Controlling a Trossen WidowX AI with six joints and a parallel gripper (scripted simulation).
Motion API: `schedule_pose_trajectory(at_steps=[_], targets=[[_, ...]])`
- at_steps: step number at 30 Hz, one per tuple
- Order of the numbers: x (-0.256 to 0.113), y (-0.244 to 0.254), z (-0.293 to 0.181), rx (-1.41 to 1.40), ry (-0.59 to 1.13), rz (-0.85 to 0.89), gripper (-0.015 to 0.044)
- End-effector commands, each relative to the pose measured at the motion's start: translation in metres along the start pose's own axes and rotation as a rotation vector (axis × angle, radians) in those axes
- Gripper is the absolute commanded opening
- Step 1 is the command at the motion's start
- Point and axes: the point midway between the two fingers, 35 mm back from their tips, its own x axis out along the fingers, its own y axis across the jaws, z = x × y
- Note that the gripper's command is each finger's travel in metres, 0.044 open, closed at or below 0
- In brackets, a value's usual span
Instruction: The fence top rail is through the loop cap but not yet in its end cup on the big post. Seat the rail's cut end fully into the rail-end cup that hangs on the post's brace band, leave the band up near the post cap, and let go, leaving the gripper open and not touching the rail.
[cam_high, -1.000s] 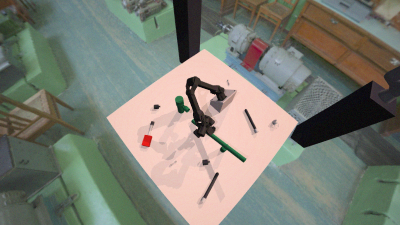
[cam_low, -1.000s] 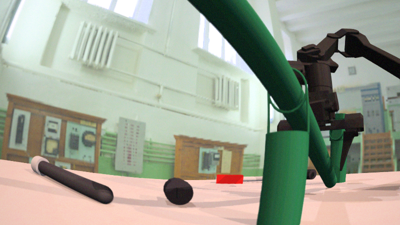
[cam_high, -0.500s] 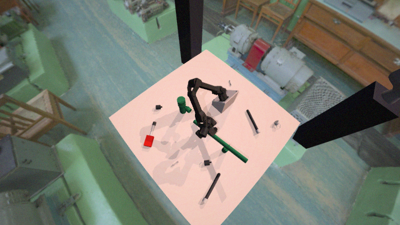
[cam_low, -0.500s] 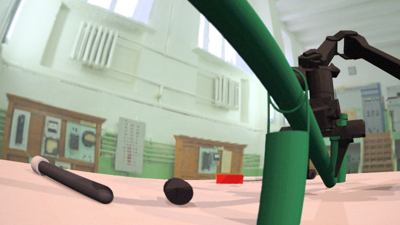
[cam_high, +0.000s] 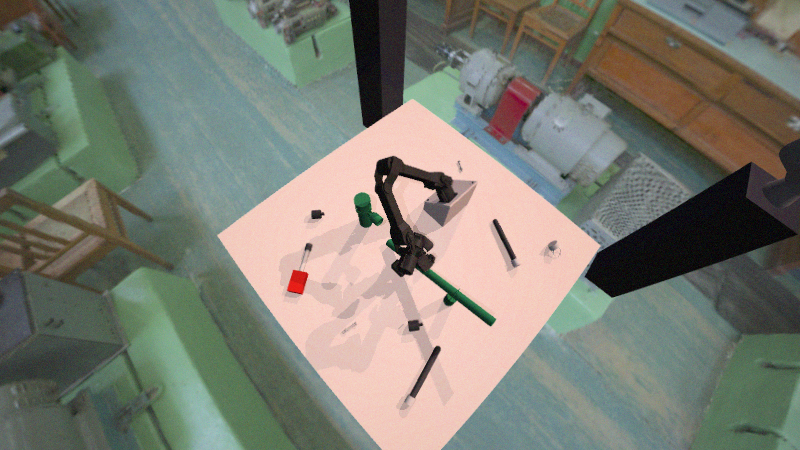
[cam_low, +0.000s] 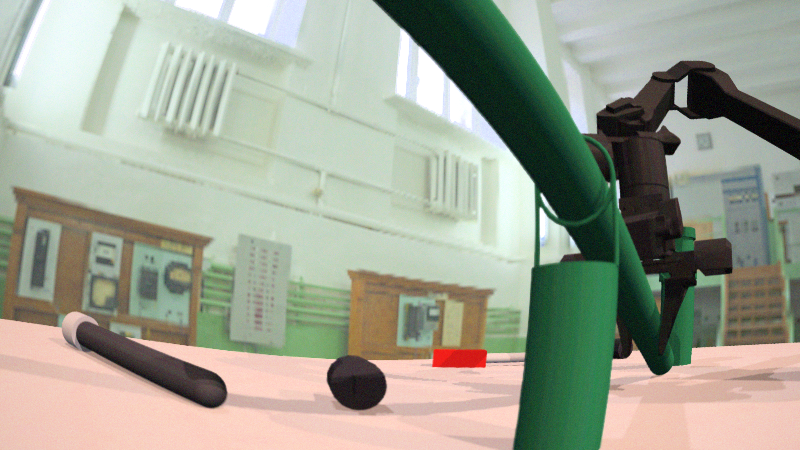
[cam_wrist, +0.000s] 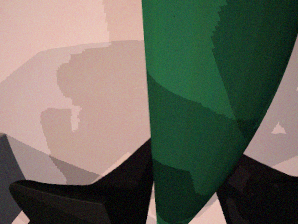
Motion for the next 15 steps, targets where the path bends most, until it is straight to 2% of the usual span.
schedule_pose_trajectory(at_steps=[1, 15], targets=[[-0.005, 0.0, 0.0, -0.005, 0.004, -0.003, 0.0], [-0.041, 0.003, -0.012, 0.002, 0.171, 0.026, 0.0]])
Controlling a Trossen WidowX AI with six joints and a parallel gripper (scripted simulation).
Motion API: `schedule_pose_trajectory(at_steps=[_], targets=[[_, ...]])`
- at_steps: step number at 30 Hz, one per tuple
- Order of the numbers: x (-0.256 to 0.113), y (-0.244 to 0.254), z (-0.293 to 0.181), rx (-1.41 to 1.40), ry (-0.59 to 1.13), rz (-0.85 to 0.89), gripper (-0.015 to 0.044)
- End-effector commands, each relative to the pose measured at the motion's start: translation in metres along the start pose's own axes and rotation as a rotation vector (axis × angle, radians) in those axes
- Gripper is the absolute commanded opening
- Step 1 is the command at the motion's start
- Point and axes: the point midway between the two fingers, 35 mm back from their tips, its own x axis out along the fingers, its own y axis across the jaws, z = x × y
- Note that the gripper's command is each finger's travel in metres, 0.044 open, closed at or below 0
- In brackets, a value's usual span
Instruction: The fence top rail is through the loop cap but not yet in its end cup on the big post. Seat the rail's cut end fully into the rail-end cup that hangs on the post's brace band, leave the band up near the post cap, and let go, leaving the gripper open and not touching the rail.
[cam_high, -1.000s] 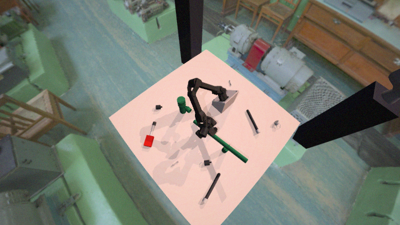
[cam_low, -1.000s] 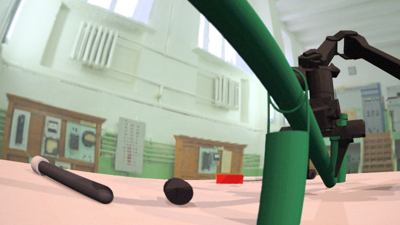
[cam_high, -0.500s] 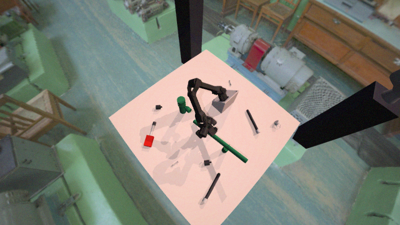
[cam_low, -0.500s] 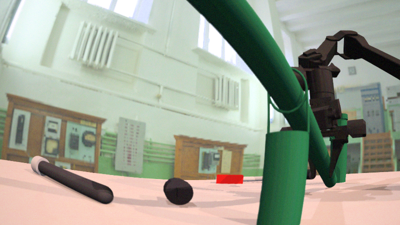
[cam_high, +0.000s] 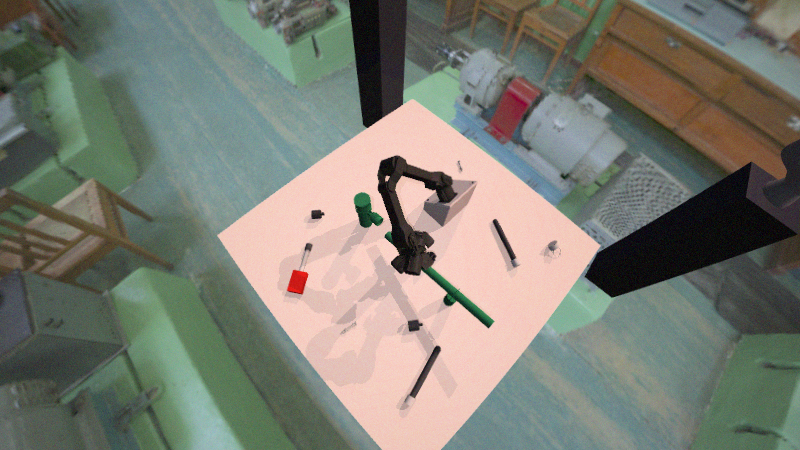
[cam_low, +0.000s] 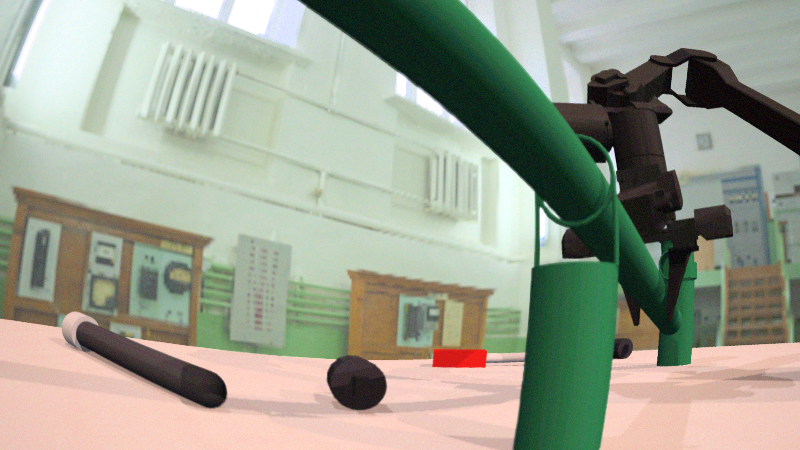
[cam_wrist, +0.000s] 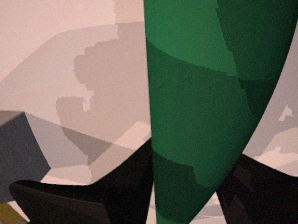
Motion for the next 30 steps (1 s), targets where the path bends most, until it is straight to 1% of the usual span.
schedule_pose_trajectory(at_steps=[1, 11, 30], targets=[[-0.013, 0.0, -0.006, -0.003, 0.065, -0.006, 0.0], [-0.045, -0.001, -0.022, 0.001, 0.201, -0.031, 0.0], [-0.045, -0.001, -0.021, 0.003, 0.18, -0.023, 0.0]])
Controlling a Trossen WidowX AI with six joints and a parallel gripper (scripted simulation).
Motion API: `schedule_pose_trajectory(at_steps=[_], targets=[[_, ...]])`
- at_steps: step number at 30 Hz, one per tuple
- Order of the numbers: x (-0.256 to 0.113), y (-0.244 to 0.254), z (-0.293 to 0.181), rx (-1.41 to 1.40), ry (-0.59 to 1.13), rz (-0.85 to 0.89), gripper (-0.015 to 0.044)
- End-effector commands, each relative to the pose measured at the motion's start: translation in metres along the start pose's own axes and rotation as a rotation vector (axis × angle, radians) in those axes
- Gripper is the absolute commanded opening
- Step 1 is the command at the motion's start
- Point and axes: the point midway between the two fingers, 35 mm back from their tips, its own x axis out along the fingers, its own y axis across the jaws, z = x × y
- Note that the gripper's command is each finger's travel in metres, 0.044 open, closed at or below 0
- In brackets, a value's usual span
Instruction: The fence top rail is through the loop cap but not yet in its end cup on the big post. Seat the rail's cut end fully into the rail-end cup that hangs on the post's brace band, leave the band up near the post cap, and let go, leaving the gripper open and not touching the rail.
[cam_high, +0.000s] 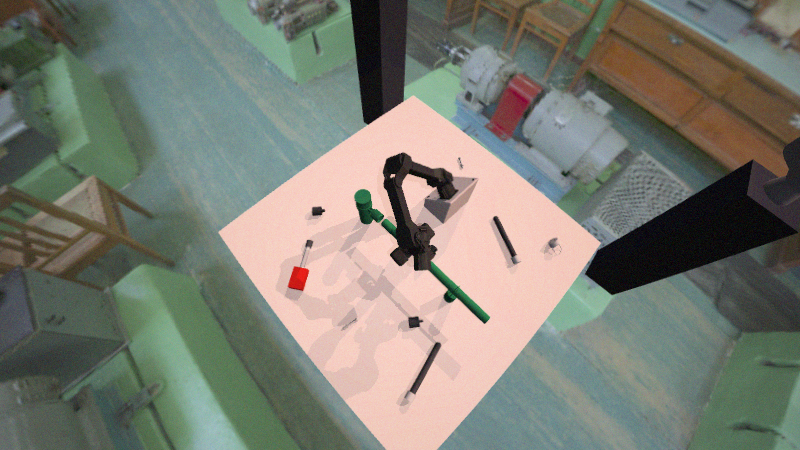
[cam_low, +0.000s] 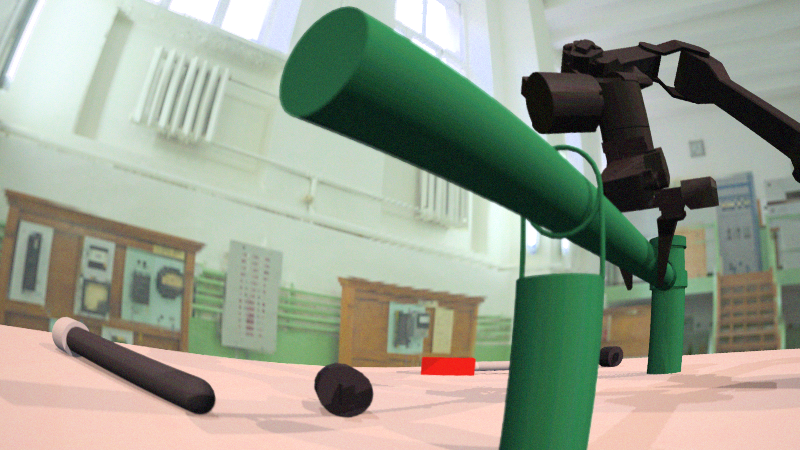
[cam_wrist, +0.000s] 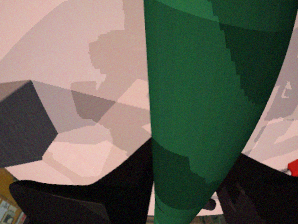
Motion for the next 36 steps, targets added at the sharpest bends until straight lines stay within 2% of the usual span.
schedule_pose_trajectory(at_steps=[1, 36], targets=[[-0.002, -0.002, -0.002, -0.001, -0.002, -0.002, 0.0], [0.004, -0.002, -0.024, -0.008, 0.001, 0.01, 0.0]])
